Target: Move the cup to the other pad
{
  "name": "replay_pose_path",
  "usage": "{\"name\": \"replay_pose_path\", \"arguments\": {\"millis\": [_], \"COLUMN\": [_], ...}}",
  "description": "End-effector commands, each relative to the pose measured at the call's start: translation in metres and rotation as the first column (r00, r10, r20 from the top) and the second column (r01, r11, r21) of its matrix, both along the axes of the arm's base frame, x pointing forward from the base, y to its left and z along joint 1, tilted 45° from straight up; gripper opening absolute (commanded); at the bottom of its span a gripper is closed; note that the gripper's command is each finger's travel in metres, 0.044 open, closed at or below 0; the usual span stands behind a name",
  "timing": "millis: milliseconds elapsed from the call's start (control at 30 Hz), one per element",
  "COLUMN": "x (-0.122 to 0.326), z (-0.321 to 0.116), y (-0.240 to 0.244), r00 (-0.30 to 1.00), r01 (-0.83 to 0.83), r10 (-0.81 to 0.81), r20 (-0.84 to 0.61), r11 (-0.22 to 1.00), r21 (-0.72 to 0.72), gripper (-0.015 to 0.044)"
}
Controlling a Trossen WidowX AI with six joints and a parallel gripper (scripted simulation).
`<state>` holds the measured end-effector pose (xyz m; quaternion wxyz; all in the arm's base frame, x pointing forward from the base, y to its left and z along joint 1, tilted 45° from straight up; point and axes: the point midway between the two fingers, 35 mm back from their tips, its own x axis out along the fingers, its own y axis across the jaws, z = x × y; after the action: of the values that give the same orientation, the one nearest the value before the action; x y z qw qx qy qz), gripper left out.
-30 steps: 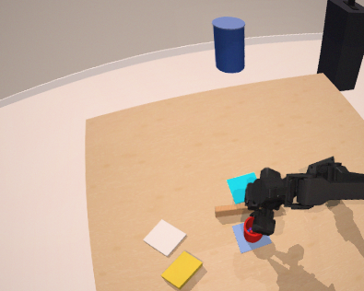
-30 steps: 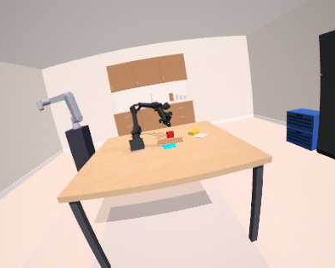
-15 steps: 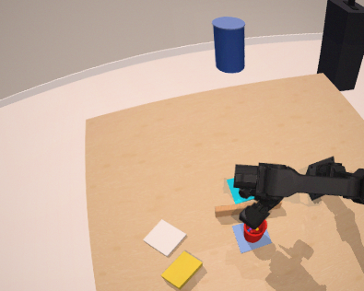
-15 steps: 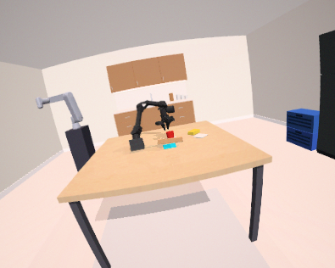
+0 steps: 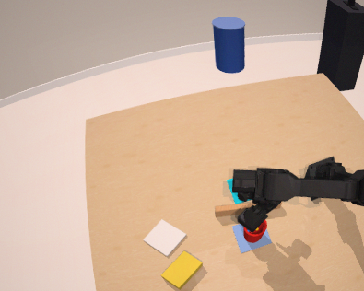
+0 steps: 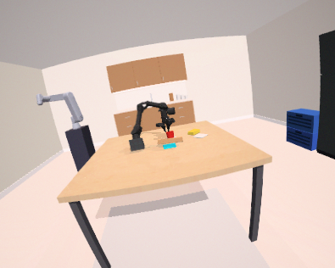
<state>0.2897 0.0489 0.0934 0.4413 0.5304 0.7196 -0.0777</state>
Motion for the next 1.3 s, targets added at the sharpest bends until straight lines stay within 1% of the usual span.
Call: {"name": "replay_pose_path", "arguments": {"millis": [0, 1000, 1100, 1267], "x": [-0.001, -0.005, -0.004, -0.004], "z": [-0.005, -0.033, -0.032, -0.032], "y": [0.006, 0.035, 0.033, 0.033], "r00": [1.000, 1.000, 1.000, 1.000], "r01": [0.002, 0.001, -0.002, -0.002], "r10": [-0.002, -0.001, 0.002, 0.002], "r20": [-0.006, -0.006, -0.001, -0.001], "r11": [1.000, 1.000, 1.000, 1.000], "r21": [0.003, 0.008, 0.004, 0.004], "gripper": [0.0148, 0.0148, 0.0069, 0.0036]}}
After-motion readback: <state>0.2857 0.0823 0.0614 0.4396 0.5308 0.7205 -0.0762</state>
